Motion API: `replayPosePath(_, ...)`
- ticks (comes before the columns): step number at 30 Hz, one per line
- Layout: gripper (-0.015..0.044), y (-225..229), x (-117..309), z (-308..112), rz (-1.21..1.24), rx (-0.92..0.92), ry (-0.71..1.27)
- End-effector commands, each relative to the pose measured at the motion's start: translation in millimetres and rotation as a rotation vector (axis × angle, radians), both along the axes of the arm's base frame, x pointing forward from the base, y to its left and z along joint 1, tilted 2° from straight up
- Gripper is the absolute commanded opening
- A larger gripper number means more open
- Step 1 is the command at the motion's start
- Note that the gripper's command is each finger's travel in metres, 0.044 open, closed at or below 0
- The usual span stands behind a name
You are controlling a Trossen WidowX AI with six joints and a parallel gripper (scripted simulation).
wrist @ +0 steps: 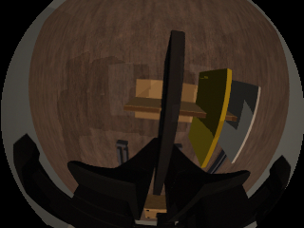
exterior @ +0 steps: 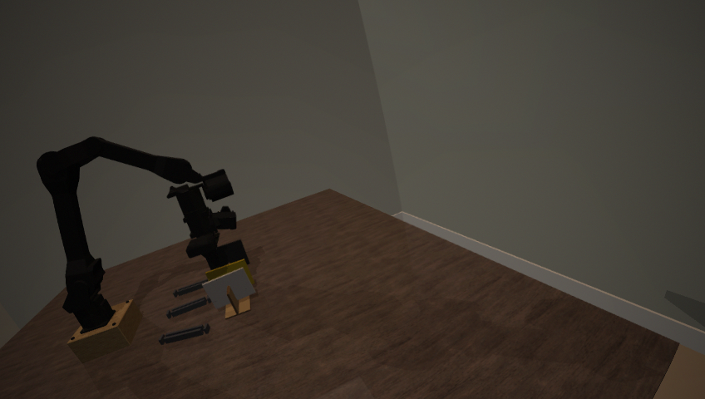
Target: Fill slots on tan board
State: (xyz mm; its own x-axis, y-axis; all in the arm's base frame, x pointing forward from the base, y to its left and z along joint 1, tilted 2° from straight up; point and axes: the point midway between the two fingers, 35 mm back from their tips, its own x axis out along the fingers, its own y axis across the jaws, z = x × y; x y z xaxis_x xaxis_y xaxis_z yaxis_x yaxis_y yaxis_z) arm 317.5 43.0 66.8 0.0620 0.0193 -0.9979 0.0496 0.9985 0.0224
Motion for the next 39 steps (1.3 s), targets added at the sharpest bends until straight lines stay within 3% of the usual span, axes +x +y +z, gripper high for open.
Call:
replayPosePath(1,0.0,0.4,-0.6,-3.2,0.002,0.002,0.003)
replayPosePath(39,0.0,1.3,-1.3,-15.4,0.002,0.002,0.003)
